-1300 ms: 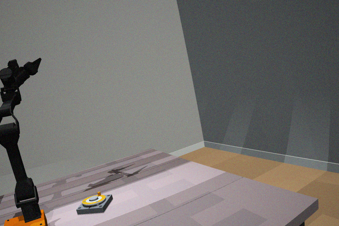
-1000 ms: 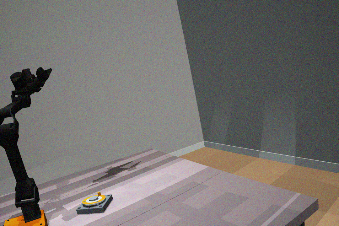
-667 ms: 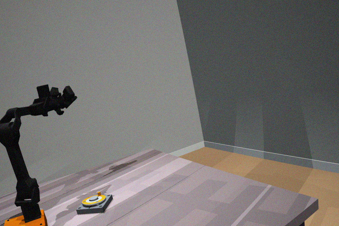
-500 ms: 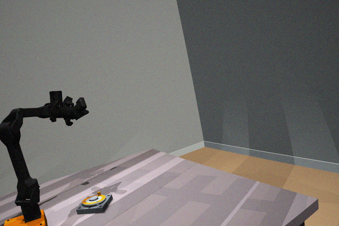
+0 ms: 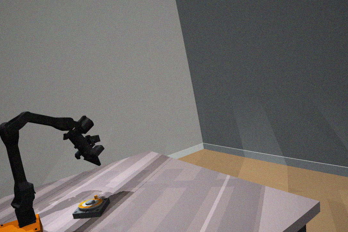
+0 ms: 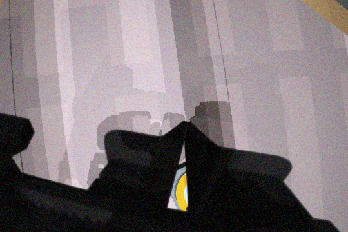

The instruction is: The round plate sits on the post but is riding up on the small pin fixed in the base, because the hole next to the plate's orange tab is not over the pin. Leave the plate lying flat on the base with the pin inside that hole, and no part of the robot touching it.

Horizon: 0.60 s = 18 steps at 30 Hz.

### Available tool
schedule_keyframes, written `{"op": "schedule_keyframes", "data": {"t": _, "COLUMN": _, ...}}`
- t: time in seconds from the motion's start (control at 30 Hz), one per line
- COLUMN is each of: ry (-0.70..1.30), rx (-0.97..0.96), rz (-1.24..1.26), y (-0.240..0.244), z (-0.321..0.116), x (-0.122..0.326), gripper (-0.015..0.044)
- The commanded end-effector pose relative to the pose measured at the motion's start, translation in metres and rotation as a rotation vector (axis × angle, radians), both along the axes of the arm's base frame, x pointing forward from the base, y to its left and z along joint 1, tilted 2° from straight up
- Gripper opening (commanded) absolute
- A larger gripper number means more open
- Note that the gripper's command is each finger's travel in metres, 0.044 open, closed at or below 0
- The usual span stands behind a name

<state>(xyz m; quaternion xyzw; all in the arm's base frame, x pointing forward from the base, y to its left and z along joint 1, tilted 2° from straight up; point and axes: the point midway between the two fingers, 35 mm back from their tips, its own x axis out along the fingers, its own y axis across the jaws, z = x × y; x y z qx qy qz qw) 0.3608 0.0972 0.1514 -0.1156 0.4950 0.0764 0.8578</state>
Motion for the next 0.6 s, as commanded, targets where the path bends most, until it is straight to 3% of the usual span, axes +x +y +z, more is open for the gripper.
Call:
{"op": "schedule_keyframes", "data": {"t": 0.0, "ry": 0.295, "rx": 0.050, "rz": -0.219, "y": -0.044, "z": -0.047, "x": -0.044, "gripper": 0.0000}}
{"op": "schedule_keyframes", "data": {"t": 0.17, "ry": 0.453, "rx": 0.083, "rz": -0.357, "y": -0.064, "z": -0.064, "x": -0.072, "gripper": 0.0000}}
{"op": "schedule_keyframes", "data": {"t": 0.57, "ry": 0.453, "rx": 0.083, "rz": -0.357, "y": -0.065, "z": -0.082, "x": -0.069, "gripper": 0.0000}}
